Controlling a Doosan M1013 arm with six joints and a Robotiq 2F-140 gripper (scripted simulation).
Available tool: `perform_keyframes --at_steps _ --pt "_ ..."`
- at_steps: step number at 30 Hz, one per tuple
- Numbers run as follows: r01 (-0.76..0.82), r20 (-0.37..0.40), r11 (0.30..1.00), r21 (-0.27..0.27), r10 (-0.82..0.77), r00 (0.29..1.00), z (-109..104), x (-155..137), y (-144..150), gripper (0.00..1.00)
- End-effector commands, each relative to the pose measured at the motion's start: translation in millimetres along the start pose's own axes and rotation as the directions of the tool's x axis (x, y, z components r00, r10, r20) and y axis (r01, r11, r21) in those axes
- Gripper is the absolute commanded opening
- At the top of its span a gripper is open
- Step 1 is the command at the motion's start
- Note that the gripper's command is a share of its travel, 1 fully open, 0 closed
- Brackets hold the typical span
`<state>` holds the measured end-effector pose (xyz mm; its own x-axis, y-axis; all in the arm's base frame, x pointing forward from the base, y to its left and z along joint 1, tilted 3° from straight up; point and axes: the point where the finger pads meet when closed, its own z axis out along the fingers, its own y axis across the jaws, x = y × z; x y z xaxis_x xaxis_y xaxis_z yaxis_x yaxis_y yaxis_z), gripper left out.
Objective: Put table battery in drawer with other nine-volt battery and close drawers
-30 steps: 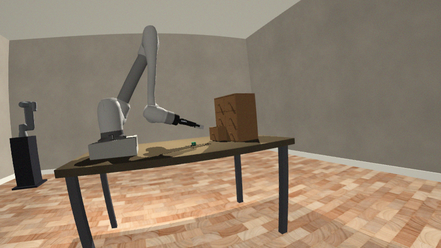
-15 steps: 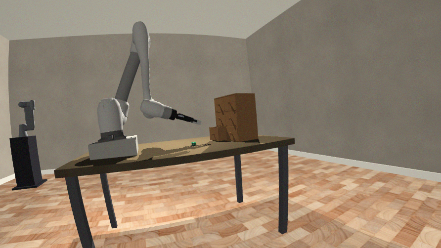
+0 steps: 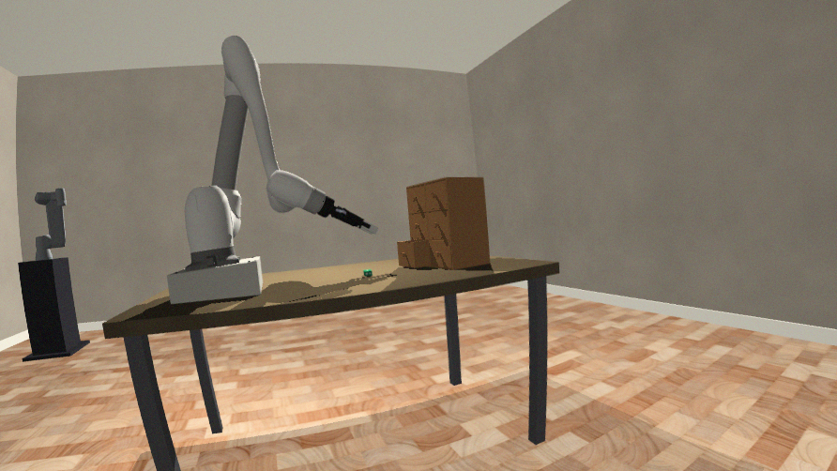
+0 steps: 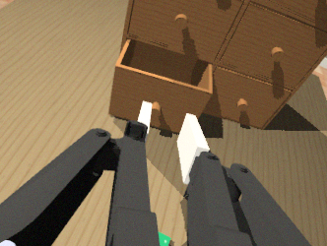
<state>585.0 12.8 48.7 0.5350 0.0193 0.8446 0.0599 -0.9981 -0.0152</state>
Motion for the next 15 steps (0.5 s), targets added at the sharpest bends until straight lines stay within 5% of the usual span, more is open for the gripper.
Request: perform_keyframes --at_steps 1,7,15 --pt "-0.002 0.115 1.000 0.008 0.001 0.993 -9.3 3.6 -1.3 0.20" --pt "-0.003 0.263 1.000 0.011 0.000 0.965 -26.3 7.9 -2.1 0.20" --pt "-0.003 0.319 1.000 0.009 0.000 0.948 -33.0 9.8 -1.5 0.20"
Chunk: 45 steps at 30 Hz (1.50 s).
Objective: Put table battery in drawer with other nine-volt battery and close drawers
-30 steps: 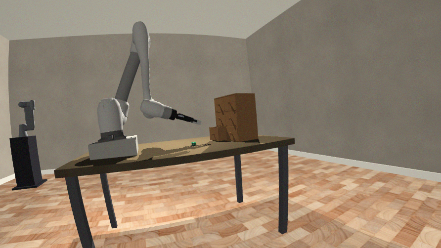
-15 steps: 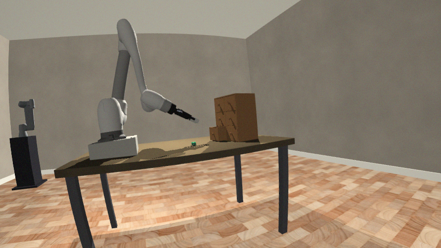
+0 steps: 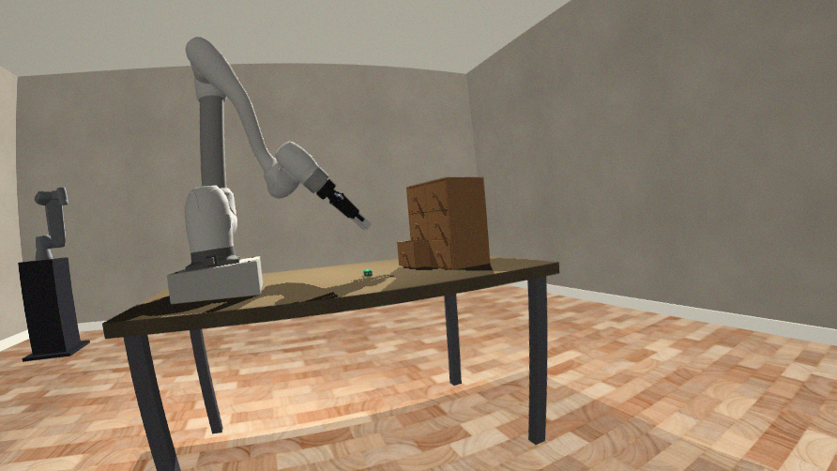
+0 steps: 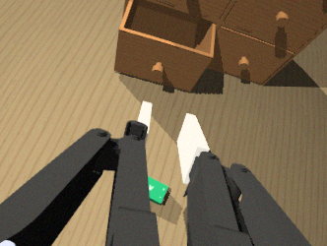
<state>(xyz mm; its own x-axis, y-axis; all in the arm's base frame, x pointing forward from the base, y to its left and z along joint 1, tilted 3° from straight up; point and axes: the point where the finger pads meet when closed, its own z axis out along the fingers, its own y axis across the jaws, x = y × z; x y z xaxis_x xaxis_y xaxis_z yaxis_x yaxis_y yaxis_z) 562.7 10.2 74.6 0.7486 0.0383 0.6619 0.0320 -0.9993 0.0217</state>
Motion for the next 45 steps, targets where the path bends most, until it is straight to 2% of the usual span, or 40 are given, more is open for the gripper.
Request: perform_keyframes --at_steps 1,10,15,17,21,28,32,34,35,45 --pt "-0.004 0.049 0.998 0.055 0.001 0.999 -1.2 0.2 -2.2 0.20" --pt "-0.004 0.118 0.998 0.059 -0.003 0.993 -9.5 0.7 -3.1 0.20" --pt "-0.003 0.193 0.999 0.053 -0.007 0.981 -18.2 -0.2 -0.8 0.20" --pt "-0.003 0.193 0.999 0.053 -0.007 0.981 -18.2 -0.2 -0.8 0.20" --pt "-0.004 0.348 0.999 0.054 -0.015 0.937 -36.9 -0.5 0.2 0.20" --pt "0.011 0.505 1.000 0.010 -0.015 0.863 -67.9 -1.1 2.0 0.20" --pt "0.007 0.612 1.000 0.029 -0.023 0.791 -78.8 -1.3 2.5 0.20" --pt "0.007 0.612 1.000 0.029 -0.023 0.791 -78.8 -1.3 2.5 0.20" --pt "-0.003 0.666 0.999 0.053 -0.033 0.745 -80.8 -1.3 2.7 0.20" --pt "-0.003 0.701 0.999 0.053 -0.035 0.712 -86.4 -1.4 3.0 0.20"
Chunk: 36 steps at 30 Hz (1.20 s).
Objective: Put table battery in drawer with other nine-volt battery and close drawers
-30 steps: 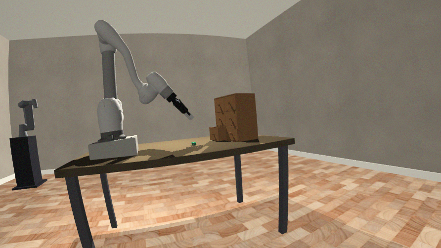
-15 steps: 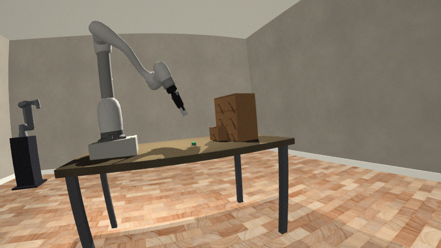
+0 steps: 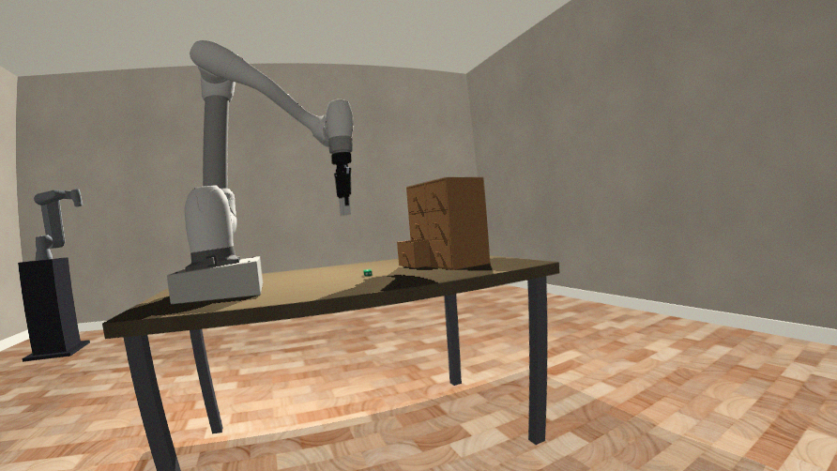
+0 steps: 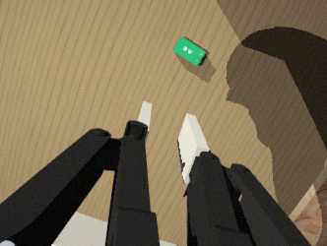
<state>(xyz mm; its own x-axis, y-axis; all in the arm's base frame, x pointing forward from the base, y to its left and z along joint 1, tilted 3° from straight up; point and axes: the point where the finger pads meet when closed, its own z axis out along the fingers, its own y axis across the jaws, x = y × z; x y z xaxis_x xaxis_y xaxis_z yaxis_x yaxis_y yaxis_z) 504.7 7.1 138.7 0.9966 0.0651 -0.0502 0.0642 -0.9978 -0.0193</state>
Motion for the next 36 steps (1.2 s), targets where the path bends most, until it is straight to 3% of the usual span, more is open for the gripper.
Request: perform_keyframes --at_steps 1,10,11,31,36 --pt "0.000 0.005 1.000 0.001 0.000 1.000 0.2 -0.1 0.3 0.20" --pt "0.000 0.005 1.000 0.001 0.000 1.000 0.2 -0.1 0.3 0.20" --pt "0.000 0.005 1.000 0.001 0.000 1.000 0.2 -0.1 0.3 1.00" --pt "0.000 0.005 1.000 0.001 0.000 1.000 0.1 -0.1 0.3 1.00" --pt "0.000 0.005 1.000 0.001 0.000 1.000 -12.6 -0.1 0.4 1.00"
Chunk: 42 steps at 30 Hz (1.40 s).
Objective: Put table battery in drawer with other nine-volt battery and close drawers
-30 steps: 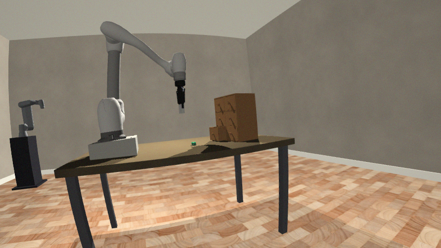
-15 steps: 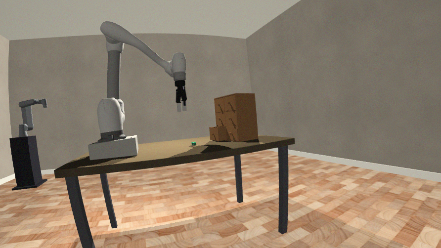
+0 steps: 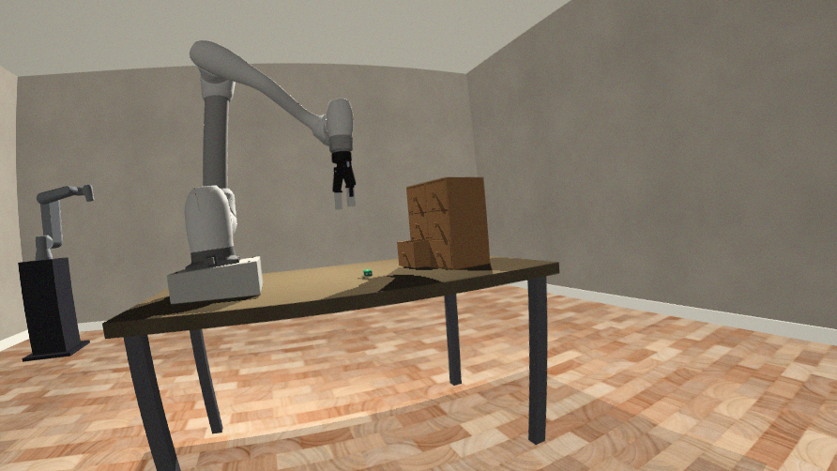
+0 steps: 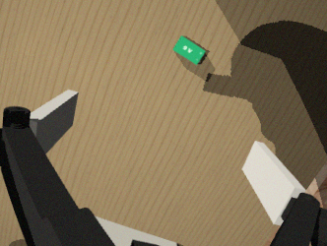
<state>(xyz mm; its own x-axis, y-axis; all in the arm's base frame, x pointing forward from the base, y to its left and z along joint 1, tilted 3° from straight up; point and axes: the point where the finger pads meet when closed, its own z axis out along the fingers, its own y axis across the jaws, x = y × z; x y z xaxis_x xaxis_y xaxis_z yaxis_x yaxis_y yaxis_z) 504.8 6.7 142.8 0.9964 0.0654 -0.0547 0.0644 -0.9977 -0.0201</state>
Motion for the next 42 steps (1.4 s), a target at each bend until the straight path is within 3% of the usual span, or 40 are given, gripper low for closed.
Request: perform_keyframes --at_steps 1,4,10,15,18,21,23,25,27,38,42 --pt "0.000 0.000 1.000 0.000 0.000 1.000 -13.9 0.0 0.0 1.00" --pt "0.000 0.000 1.000 0.000 0.000 1.000 -19.9 0.0 0.0 1.00" --pt "0.000 0.000 1.000 0.000 0.000 1.000 -52.6 0.0 0.0 1.00" --pt "0.000 0.000 1.000 0.000 0.000 1.000 -57.6 1.6 0.1 1.00" --pt "0.000 0.000 1.000 0.000 0.000 1.000 -60.7 54.4 2.8 1.00" --pt "0.000 0.000 1.000 0.000 0.000 1.000 -60.7 54.4 2.8 1.00" --pt "0.000 0.000 1.000 0.000 0.000 1.000 -59.6 108.0 4.7 1.00" --pt "0.000 0.000 1.000 0.000 0.000 1.000 -59.6 108.0 4.7 1.00" --pt "0.000 0.000 1.000 0.000 0.000 1.000 -57.4 134.9 5.4 1.00" --pt "0.031 -0.058 0.999 0.017 -0.030 0.998 -44.5 149.2 5.4 1.00" --pt "0.084 -0.154 0.996 0.040 -0.077 0.985 -23.5 170.3 5.4 1.00"
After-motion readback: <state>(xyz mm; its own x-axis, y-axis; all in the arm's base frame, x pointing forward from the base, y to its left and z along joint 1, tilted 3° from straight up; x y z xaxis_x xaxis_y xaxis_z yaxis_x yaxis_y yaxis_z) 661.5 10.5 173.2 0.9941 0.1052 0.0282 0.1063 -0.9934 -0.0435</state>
